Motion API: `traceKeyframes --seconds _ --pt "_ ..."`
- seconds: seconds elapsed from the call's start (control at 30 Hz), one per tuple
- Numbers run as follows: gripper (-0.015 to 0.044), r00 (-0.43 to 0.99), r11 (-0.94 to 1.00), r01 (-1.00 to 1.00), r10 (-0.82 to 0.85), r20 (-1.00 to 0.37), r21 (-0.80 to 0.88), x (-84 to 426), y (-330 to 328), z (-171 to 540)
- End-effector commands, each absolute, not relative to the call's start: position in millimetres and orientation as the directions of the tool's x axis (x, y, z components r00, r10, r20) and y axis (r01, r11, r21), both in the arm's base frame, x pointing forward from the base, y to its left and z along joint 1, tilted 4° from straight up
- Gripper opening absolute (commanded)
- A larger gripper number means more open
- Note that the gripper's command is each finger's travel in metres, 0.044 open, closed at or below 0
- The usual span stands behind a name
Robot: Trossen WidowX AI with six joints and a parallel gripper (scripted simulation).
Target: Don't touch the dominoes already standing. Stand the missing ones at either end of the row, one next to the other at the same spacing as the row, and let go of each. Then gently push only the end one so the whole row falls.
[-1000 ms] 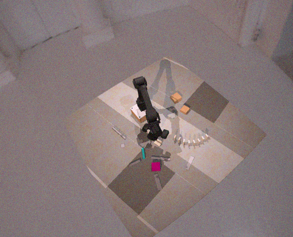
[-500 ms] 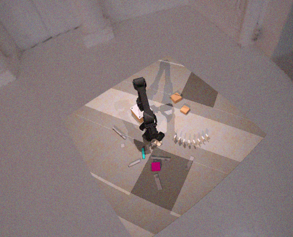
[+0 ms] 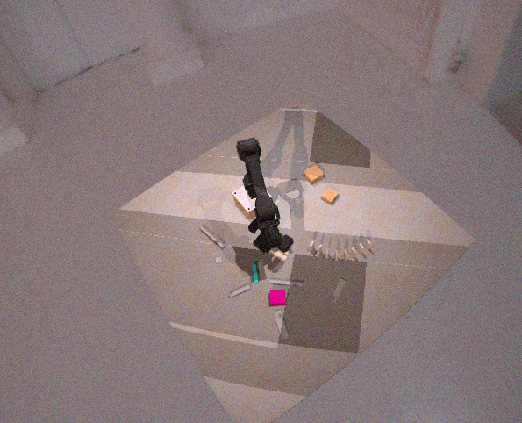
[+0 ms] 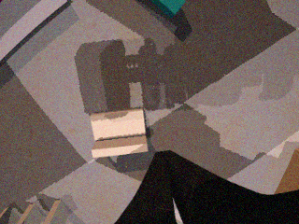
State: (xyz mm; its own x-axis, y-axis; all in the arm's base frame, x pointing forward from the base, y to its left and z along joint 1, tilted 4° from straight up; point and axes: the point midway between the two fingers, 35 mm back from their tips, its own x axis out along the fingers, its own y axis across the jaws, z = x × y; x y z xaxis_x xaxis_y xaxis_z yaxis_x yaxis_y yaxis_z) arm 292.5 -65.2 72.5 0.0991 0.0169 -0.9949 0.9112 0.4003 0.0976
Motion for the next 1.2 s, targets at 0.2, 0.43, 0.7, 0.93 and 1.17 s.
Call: traceKeyframes --seconds 0.2,0.43,0.7,0.93,1.17 --pt "0.0000 0.090 0.394 0.915 0.013 -0.996 0.088 291 -66 71" --pt "0.0000 0.090 0.394 0.915 0.013 -0.996 0.088 291 -66 71" --pt "0.0000 0.089 0.394 0.915 0.013 -0.996 0.087 295 -71 0" --pt "0.0000 0.089 0.394 0.915 0.013 -0.996 0.087 295 -71 -10" --pt "0.0000 0.090 0.394 0.915 0.013 -0.996 0.088 306 -67 -8"
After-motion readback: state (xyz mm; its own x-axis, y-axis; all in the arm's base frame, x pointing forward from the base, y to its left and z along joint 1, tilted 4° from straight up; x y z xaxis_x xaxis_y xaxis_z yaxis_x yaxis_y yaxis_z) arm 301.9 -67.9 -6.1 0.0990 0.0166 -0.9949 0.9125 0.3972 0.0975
